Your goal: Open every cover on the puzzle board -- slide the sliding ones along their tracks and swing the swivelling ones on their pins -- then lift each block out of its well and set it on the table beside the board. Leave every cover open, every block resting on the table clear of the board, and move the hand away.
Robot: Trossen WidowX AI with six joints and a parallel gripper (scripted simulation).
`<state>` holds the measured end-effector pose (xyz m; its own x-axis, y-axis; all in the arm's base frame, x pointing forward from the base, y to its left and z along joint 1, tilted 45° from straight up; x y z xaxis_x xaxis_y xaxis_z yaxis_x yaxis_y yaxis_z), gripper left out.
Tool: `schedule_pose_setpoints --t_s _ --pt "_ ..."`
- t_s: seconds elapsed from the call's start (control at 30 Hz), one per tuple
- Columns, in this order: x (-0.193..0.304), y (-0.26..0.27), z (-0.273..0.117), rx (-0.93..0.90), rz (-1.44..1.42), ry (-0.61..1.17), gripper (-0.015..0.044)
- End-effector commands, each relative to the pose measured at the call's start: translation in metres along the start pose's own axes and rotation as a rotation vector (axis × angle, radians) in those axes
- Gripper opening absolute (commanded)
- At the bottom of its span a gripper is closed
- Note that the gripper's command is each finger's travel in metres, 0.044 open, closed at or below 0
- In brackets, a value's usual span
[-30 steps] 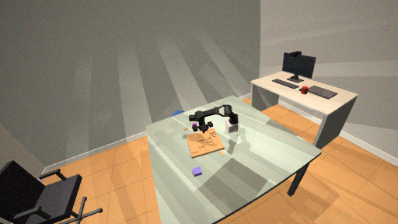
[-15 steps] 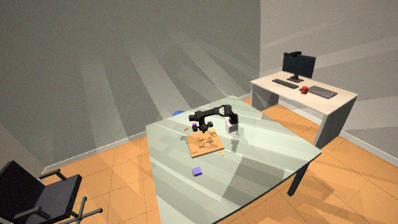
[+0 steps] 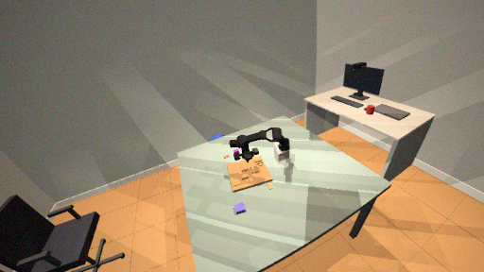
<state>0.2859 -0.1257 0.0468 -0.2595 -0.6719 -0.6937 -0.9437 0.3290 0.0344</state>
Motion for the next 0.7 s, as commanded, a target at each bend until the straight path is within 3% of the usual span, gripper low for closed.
schedule_pose_setpoints --t_s 0.0,0.67 --pt "0.0 0.0 0.004 -0.001 0.006 -0.004 0.0" --pt "0.0 -0.001 0.024 -0.001 0.006 -0.004 0.0"
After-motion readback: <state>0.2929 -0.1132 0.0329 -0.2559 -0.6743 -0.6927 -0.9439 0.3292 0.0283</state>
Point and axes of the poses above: the point midway between the two fingers, 35 mm back from their tips, its own z axis out along the fingers, its own y axis across the jaws, x = y × z, the point moved 6 cm from there along -z, back along the fingers
